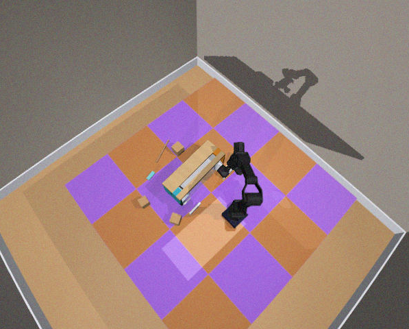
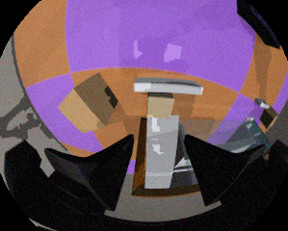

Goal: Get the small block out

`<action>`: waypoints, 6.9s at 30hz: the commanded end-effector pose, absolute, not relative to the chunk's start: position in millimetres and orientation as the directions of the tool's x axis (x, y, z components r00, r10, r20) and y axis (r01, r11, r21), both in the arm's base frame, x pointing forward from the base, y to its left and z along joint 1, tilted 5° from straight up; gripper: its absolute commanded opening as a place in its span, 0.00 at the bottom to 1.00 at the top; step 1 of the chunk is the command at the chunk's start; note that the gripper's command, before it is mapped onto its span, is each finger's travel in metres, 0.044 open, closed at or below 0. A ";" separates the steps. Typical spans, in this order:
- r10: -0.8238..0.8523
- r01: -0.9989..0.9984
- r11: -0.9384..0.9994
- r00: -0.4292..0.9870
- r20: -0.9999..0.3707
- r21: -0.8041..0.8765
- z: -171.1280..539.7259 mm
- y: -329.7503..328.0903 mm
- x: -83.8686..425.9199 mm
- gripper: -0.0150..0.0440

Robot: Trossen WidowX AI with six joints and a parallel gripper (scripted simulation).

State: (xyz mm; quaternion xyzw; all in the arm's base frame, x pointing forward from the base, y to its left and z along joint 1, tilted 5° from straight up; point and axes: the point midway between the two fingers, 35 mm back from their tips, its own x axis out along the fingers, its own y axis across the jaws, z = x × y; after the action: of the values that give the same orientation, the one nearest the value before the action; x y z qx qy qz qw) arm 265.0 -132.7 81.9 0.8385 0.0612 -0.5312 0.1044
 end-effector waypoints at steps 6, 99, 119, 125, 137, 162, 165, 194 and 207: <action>0.003 0.220 -0.971 0.419 -0.908 0.098 63.2 -133.1 265.0 0.74; -0.070 0.904 0.124 0.419 -0.905 0.409 111.3 -119.8 262.6 0.25; -0.105 0.624 0.754 0.422 -0.901 0.204 123.7 -113.6 260.2 0.25; -0.116 0.469 0.877 0.423 -0.899 0.108 127.3 -111.7 259.3 0.25; -0.137 0.103 0.989 0.427 -0.894 -0.102 134.8 -108.1 257.3 0.25; -0.179 -0.633 0.635 0.436 -0.882 -0.442 150.2 -100.5 252.2 0.25; -0.185 -0.697 0.548 0.438 -0.880 -0.462 152.1 -99.7 251.5 0.25; -0.231 -0.837 -0.442 0.453 -0.861 -0.322 169.3 -91.3 243.6 0.25; -0.251 -0.610 -0.787 0.461 -0.852 -0.098 176.7 -87.8 239.5 0.25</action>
State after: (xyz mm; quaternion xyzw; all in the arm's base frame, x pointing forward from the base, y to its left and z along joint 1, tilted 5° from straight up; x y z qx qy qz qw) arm 240.9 -88.1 172.2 0.8170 -0.2785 -0.4429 -0.2425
